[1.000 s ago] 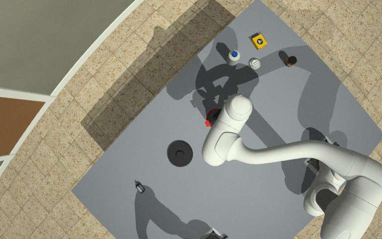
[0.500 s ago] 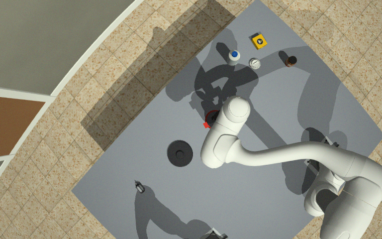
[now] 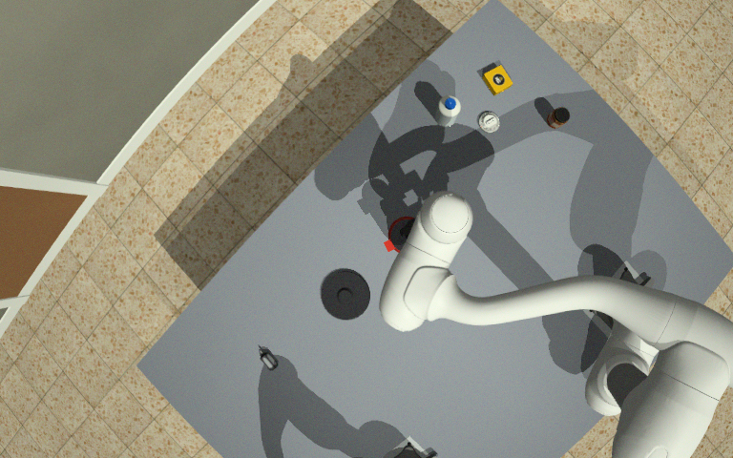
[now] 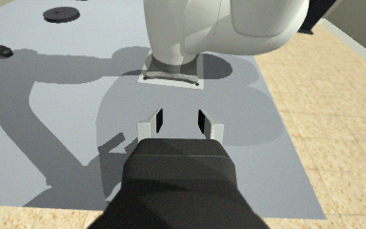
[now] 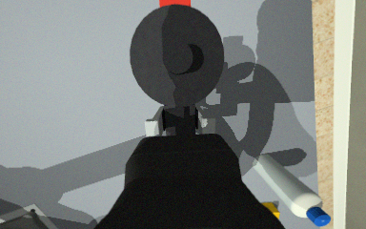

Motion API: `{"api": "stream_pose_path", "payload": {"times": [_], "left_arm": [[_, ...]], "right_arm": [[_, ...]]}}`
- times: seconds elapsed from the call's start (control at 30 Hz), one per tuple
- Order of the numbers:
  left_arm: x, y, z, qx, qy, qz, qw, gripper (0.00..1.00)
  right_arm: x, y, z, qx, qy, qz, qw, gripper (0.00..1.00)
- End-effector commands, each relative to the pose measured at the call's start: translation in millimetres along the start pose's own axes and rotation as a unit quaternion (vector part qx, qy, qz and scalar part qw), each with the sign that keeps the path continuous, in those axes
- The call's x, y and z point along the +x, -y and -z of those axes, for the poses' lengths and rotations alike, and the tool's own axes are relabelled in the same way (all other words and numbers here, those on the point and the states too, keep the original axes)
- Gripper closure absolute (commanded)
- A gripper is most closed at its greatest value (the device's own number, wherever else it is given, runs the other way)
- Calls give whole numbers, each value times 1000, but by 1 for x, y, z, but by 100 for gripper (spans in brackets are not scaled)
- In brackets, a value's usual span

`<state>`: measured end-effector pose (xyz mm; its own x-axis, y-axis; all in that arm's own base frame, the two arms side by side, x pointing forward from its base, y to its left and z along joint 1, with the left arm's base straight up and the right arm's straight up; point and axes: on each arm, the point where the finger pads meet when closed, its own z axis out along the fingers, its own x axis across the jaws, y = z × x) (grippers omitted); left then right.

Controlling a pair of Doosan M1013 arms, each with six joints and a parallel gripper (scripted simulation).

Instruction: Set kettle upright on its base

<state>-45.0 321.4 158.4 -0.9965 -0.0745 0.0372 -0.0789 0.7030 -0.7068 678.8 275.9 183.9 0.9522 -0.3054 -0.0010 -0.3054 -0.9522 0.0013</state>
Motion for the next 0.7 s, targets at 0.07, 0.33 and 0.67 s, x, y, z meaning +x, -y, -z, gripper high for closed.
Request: {"api": "stream_pose_path", "payload": {"times": [0.07, 0.33, 0.67], "left_arm": [[0, 0, 0, 0, 0, 0, 1000, 0], [0, 0, 0, 0, 0, 0, 1000, 0], [0, 0, 0, 0, 0, 0, 1000, 0]], "right_arm": [[-3, 10, 1, 1, -1, 0, 1000, 100], [-8, 28, 1, 1, -1, 0, 1000, 100], [-16, 54, 1, 1, -1, 0, 1000, 100]]}}
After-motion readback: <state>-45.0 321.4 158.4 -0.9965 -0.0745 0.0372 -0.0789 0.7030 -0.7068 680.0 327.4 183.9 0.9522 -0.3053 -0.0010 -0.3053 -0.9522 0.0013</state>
